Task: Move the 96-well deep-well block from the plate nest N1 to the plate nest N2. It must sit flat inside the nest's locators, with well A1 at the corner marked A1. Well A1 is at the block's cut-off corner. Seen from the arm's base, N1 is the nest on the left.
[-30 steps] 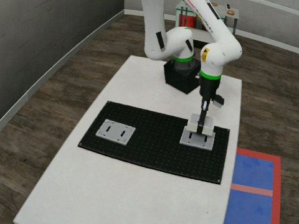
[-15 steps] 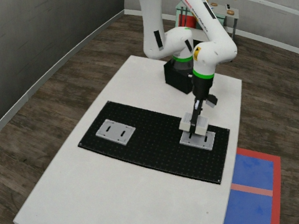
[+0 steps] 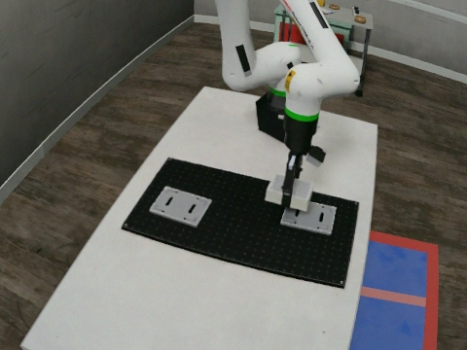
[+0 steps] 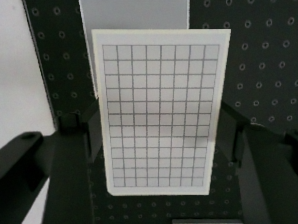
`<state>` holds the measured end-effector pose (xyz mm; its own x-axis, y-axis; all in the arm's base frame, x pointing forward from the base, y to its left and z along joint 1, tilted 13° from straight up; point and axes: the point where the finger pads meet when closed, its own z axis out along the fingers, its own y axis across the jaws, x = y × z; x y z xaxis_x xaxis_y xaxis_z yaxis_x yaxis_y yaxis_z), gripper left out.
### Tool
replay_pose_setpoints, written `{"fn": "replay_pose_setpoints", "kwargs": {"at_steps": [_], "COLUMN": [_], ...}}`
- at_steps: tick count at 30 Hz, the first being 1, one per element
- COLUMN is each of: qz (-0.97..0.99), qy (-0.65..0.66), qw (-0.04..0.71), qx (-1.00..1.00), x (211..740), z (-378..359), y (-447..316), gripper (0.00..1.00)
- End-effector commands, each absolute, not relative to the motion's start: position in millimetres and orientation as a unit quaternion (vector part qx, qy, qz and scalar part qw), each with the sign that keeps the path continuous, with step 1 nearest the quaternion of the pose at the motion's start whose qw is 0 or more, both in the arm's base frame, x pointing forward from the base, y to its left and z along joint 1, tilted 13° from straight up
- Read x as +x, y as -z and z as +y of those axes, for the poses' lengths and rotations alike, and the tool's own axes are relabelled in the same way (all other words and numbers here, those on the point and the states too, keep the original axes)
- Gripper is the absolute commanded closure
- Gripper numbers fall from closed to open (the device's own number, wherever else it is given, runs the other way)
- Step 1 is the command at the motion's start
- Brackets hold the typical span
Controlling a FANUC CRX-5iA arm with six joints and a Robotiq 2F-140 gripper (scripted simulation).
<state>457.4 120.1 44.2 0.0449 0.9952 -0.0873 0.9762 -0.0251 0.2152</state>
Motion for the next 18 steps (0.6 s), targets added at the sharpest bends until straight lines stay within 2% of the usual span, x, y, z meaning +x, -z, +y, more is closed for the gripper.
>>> {"fn": "replay_pose_setpoints", "kwargs": {"at_steps": [1, 18], "qz": [0.69, 0.69], "qy": [-0.044, -0.044], "qw": [0.108, 0.108], "qx": [0.714, 0.714], "x": [461.2, 473.1], "z": [107.0, 58.9], "y": [-46.9, -54.1], "gripper": [0.9, 0.9]}}
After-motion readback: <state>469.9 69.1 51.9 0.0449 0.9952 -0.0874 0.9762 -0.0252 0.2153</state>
